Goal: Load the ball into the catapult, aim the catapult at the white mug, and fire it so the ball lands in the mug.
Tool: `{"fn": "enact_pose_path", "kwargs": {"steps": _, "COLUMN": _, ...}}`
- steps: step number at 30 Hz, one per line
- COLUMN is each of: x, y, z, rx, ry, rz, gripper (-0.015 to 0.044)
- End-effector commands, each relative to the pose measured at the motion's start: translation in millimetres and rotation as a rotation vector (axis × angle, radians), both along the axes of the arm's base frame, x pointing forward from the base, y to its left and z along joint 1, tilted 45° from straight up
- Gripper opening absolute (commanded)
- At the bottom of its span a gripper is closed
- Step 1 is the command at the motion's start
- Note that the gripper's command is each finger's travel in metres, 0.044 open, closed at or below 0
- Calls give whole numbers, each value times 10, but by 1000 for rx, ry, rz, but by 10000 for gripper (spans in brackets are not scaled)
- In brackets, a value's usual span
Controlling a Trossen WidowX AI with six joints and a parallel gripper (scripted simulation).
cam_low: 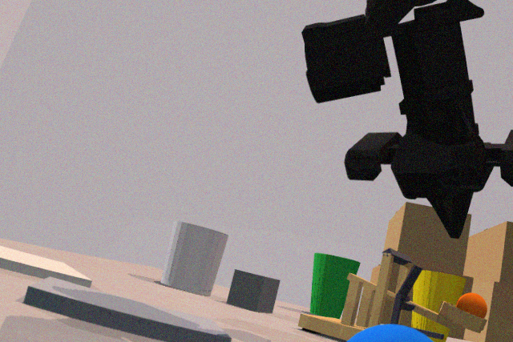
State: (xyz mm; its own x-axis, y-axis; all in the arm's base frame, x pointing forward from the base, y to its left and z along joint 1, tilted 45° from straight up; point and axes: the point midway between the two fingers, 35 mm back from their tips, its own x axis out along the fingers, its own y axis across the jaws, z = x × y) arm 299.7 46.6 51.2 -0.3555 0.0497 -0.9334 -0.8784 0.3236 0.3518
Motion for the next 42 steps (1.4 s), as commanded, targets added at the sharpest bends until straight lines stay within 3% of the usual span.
{"fn": "enact_pose_path", "kwargs": {"steps": 1, "x": -9, "y": 43, "z": -52, "rx": -2, "ry": 5, "rz": 2, "gripper": 0}}
{"fn": "enact_pose_path", "kwargs": {"steps": 42, "x": -34, "y": 522, "z": -535, "rx": 1, "ry": 5, "rz": 2, "gripper": 0}}
